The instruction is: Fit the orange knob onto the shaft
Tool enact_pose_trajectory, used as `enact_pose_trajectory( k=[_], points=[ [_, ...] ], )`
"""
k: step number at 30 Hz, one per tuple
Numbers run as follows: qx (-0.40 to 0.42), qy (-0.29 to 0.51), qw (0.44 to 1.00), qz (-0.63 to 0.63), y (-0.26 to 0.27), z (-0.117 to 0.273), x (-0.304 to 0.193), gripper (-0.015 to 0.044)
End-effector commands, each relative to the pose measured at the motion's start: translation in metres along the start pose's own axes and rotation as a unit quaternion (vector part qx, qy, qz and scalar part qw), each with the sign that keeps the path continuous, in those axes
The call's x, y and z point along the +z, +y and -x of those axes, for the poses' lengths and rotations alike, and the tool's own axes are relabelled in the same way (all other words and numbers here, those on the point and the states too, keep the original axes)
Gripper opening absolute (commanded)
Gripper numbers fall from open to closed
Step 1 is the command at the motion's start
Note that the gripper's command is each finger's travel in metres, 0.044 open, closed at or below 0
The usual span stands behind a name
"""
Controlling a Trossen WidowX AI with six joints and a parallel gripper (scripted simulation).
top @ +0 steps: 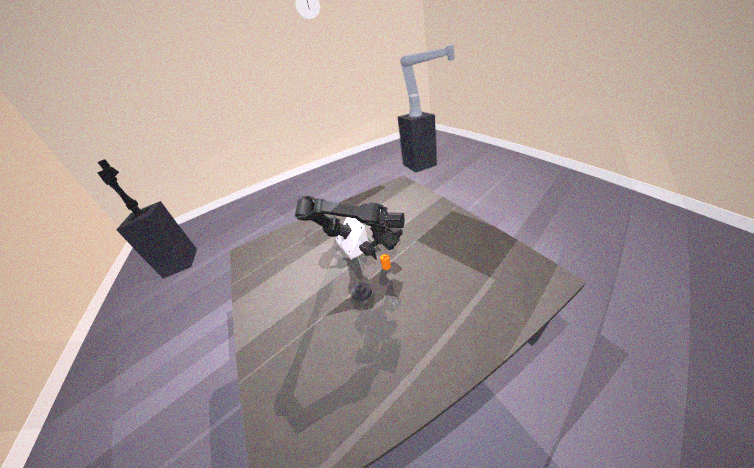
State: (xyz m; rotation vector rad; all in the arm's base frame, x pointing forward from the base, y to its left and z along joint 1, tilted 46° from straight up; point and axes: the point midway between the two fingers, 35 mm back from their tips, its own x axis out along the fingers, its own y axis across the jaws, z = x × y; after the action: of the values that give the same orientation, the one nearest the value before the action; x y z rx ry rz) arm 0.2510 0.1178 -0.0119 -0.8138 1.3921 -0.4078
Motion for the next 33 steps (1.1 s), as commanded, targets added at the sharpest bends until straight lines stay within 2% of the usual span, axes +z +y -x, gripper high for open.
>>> enact_pose_trajectory(
  k=[1, 33],
  points=[
    [-0.003, 0.001, 1.0, 0.005, 0.0, -0.006, -0.002, 0.044],
    [-0.003, 0.0, 1.0, 0.005, 0.0, -0.058, -0.001, 0.044]
  ],
)
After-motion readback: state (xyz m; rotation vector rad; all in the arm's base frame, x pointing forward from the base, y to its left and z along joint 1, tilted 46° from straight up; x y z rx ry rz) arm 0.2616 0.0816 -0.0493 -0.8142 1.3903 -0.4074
